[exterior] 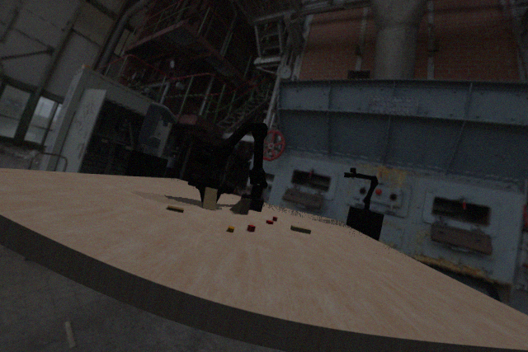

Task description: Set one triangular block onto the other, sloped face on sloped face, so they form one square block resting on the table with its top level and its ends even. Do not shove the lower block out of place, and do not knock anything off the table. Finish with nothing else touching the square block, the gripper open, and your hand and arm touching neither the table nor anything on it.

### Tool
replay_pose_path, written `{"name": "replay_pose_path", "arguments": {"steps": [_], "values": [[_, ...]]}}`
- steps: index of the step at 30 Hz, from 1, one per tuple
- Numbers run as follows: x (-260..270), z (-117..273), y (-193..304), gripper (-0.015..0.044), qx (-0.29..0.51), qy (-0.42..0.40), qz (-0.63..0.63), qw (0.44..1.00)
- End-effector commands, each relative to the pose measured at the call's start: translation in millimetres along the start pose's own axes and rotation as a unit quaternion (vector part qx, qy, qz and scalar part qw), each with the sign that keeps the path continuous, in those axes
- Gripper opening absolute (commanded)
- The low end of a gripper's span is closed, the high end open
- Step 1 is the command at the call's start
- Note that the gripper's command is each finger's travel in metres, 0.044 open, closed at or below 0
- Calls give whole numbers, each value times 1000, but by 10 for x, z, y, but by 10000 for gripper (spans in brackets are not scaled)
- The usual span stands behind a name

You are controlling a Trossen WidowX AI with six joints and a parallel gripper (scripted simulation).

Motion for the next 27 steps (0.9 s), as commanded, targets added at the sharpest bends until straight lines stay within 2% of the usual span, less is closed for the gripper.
{"name": "replay_pose_path", "arguments": {"steps": [1,14,27], "values": [[17,18,181,0,-54,3,0,999],[63,-46,702,0,-212,17,0,977],[104,-280,1199,0,-372,32,-1,928]]}}
Point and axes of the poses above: the point midway between the two fingers, 35 mm back from their tips, its own z axis back along the fingers, its own x axis across the jaws, y = z × x, the point moved 9 cm from there along z, back along the fingers, and after that the axes turned 5 degrees about z, right-handed, at the moved point
